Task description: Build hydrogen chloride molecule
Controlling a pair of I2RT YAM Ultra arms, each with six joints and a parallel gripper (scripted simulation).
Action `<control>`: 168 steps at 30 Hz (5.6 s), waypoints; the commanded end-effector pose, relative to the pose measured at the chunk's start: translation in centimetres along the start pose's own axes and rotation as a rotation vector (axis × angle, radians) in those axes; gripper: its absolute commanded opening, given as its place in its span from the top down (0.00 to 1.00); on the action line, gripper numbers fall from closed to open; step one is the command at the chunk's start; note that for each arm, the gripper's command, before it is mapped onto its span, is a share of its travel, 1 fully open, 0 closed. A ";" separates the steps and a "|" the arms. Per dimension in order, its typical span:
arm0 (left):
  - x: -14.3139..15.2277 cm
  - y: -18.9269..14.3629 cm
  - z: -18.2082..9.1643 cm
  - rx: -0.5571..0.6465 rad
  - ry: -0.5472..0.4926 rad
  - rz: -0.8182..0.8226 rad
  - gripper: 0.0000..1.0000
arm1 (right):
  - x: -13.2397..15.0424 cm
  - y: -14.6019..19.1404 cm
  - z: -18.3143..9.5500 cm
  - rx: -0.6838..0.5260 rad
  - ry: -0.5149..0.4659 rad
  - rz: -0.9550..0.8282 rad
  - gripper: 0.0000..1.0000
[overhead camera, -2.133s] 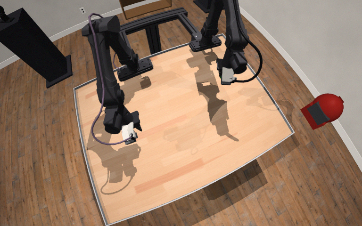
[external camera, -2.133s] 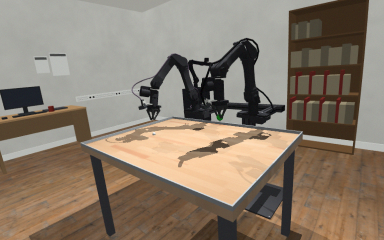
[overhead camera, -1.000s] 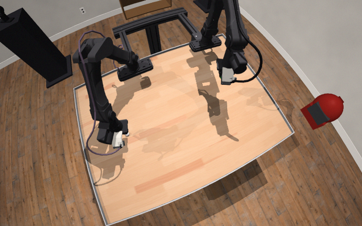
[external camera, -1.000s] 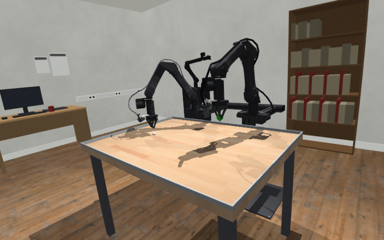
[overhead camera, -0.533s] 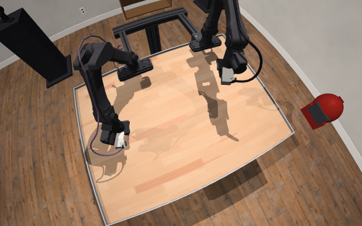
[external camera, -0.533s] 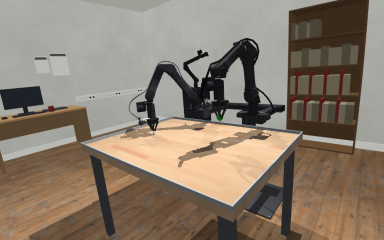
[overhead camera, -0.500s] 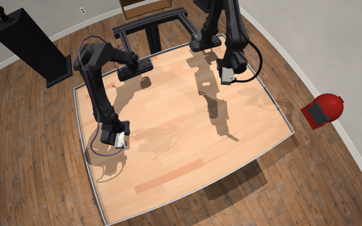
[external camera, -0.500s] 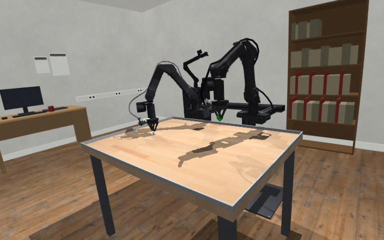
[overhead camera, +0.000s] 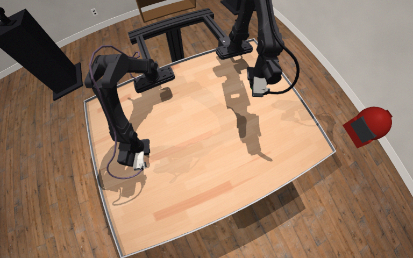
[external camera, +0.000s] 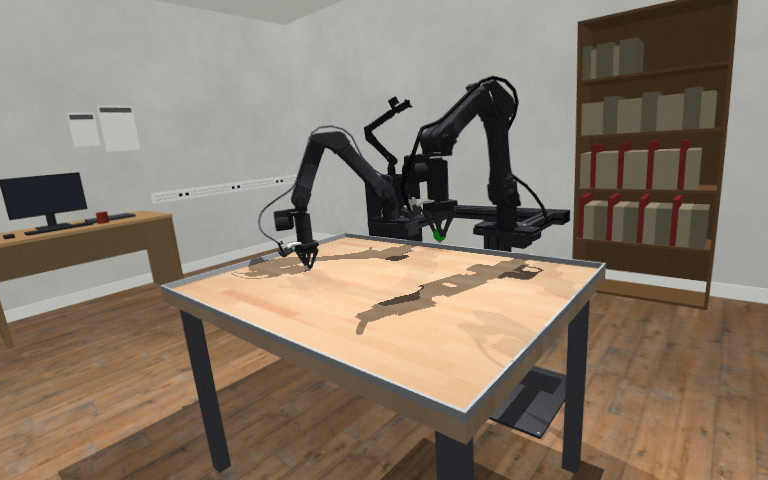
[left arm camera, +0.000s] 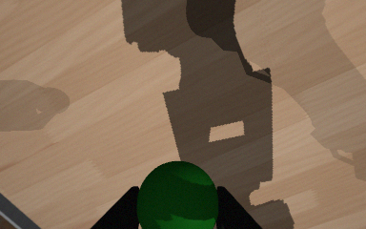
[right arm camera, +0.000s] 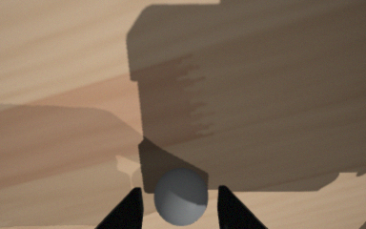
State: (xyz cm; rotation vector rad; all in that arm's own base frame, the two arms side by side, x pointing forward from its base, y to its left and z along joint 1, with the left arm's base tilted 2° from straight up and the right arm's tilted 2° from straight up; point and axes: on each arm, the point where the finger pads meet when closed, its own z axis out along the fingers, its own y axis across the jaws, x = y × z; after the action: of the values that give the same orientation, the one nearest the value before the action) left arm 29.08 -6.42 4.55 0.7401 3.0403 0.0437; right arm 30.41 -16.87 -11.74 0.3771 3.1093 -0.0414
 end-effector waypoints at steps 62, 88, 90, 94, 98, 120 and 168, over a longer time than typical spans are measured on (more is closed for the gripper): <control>-1.6 -1.5 -1.8 0.081 -0.152 -0.114 1.00 | -2.4 -0.2 -10.5 0.016 -0.087 -0.001 1.00; -3.3 -8.4 -9.3 0.593 -0.527 -0.481 1.00 | -2.6 -0.3 -10.6 0.019 -0.096 -0.001 1.00; -3.0 -8.4 -9.5 0.604 -0.537 -0.490 1.00 | -2.6 -0.3 -10.6 0.019 -0.096 -0.001 1.00; -2.9 -9.0 -10.9 0.691 -0.571 -0.529 1.00 | -2.6 -0.3 -10.6 0.019 -0.096 -0.001 1.00; -2.2 -11.2 -12.8 0.826 -0.594 -0.538 1.00 | -2.6 -0.3 -10.6 0.019 -0.096 -0.001 1.00; 2.9 -15.5 -18.9 1.277 -0.589 -0.528 1.00 | -2.6 -0.3 -10.6 0.019 -0.096 -0.001 1.00; 10.1 -19.5 -22.1 1.539 -0.404 -0.341 1.00 | -2.7 -0.3 -10.0 0.019 -0.095 -0.001 1.00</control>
State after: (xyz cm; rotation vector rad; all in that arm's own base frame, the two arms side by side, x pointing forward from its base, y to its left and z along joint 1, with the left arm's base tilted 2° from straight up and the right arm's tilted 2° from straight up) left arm 10.59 -19.42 24.79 0.0146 2.2243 -2.1795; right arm 30.79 -16.91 -3.37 0.3738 3.0911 -0.0538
